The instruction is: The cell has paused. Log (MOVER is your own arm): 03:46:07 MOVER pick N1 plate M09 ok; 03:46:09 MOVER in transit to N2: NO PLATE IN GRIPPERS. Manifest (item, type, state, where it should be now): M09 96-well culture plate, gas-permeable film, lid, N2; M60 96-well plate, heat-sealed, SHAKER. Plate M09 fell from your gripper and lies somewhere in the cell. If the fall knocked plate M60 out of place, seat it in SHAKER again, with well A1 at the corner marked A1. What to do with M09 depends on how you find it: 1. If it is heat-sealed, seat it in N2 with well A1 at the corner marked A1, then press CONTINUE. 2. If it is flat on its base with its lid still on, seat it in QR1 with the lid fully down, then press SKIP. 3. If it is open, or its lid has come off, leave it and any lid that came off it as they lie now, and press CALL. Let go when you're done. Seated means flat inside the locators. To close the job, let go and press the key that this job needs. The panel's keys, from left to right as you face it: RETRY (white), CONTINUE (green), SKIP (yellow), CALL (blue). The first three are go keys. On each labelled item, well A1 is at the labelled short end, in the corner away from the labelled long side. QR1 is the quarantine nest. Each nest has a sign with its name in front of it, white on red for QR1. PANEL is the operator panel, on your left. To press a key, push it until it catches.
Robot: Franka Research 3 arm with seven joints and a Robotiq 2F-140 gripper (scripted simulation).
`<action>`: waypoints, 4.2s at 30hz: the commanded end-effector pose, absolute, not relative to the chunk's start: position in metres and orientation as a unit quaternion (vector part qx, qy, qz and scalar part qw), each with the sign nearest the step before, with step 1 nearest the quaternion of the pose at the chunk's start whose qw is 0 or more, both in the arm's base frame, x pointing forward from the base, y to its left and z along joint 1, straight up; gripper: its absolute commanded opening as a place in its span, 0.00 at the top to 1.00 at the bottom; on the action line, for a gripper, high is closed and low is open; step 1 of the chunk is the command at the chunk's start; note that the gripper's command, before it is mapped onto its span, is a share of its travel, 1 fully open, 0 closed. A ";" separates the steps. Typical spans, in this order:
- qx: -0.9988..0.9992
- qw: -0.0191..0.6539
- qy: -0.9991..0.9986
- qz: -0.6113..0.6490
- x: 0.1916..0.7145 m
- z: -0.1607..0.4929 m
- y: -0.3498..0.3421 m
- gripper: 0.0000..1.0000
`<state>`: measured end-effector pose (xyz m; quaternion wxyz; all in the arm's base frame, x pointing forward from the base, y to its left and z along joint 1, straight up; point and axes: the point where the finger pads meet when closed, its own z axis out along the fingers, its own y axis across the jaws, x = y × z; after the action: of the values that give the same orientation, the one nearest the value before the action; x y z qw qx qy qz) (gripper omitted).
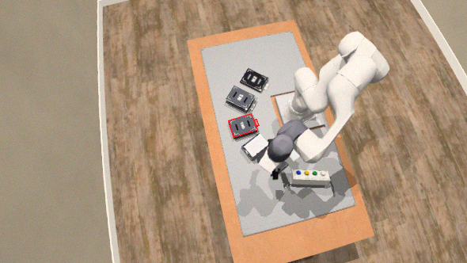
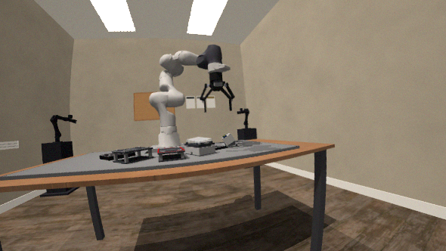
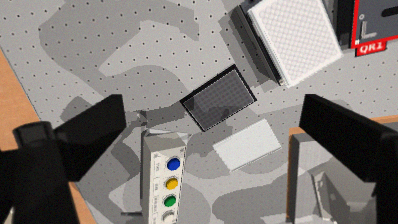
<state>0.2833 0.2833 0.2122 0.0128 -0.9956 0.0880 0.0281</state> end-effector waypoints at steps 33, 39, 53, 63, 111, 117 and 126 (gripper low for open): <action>-1.000 0.004 0.012 -0.002 0.207 0.139 0.273 0.90; -1.000 0.004 0.012 -0.002 0.207 0.139 0.273 0.90; -1.000 0.004 0.012 -0.002 0.207 0.139 0.273 0.90; -1.000 0.004 0.012 -0.002 0.207 0.139 0.273 0.90; -0.979 0.003 -0.202 -0.003 0.311 0.139 0.154 0.30; -0.979 0.003 -0.202 -0.003 0.311 0.139 0.154 0.30; -0.979 0.003 -0.202 -0.003 0.311 0.139 0.154 0.30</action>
<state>0.3110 0.1538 0.1393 0.0040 -0.9805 -0.1965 -0.0023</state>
